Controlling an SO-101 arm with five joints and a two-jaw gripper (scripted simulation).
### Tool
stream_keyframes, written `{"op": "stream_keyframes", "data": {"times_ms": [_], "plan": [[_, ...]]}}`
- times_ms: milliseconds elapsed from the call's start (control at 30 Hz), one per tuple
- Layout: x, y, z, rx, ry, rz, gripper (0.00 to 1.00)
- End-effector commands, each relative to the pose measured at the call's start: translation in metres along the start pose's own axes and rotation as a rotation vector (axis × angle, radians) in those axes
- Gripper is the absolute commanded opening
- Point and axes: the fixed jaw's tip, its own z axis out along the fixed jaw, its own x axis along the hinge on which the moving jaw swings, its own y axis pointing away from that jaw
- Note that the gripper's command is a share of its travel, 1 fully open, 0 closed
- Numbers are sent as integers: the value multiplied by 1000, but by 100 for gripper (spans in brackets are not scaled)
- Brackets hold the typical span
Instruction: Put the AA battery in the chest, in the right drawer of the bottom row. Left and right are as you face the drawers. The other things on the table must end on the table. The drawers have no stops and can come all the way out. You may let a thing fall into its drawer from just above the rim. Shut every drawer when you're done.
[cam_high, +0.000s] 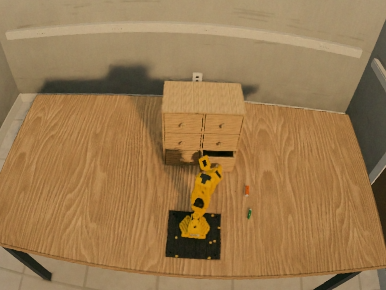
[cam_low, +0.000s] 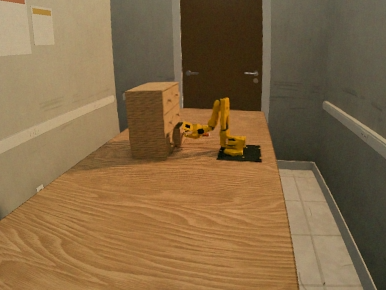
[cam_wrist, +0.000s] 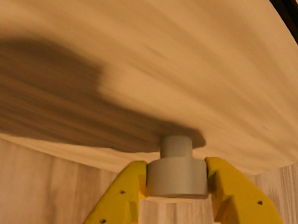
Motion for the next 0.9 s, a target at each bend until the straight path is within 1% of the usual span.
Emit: {"op": "stream_keyframes", "data": {"times_ms": [0, 400, 867], "plan": [[1, 0, -4, 2, 2, -5, 0], [5, 0, -10, 9, 10, -1, 0], [5, 0, -11, 10, 11, -1, 0]]}}
